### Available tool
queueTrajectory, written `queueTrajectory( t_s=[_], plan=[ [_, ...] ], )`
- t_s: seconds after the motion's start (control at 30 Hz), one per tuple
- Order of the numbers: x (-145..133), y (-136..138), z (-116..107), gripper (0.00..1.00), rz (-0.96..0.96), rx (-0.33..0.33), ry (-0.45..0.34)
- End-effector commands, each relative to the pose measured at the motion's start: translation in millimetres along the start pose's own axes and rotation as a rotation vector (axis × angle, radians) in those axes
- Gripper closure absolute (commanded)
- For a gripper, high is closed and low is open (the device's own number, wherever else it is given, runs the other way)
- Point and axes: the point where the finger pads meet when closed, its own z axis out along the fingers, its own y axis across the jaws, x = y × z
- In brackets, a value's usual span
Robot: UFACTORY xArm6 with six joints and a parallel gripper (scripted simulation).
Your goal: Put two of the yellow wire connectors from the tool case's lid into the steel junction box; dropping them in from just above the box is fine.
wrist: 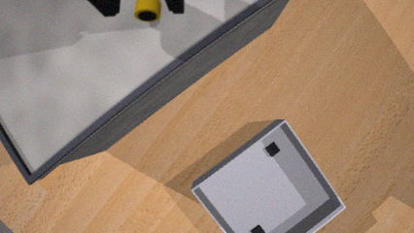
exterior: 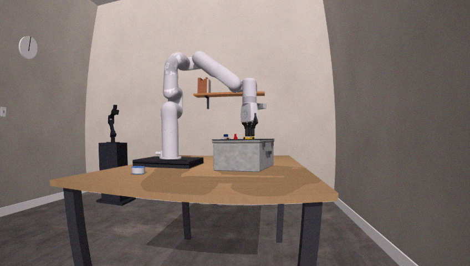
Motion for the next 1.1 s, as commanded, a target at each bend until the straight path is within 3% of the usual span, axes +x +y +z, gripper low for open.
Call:
queueTrajectory(
  t_s=[0.0, 0.3, 0.53, 0.93, 0.97, 1.07],
  plan=[
    [2, 1, -2, 0.70, 0.000, -0.003, 0.003],
    [2, 1, -1, 0.70, 0.000, -0.003, 0.003],
    [2, 1, 15, 0.70, 0.000, -0.003, 0.003],
    [2, 1, 16, 0.70, 0.000, -0.003, 0.003],
    [2, 1, 16, 0.97, 0.000, -0.003, 0.003],
    [2, 1, 16, 0.97, 0.000, -0.003, 0.003]
  ],
)
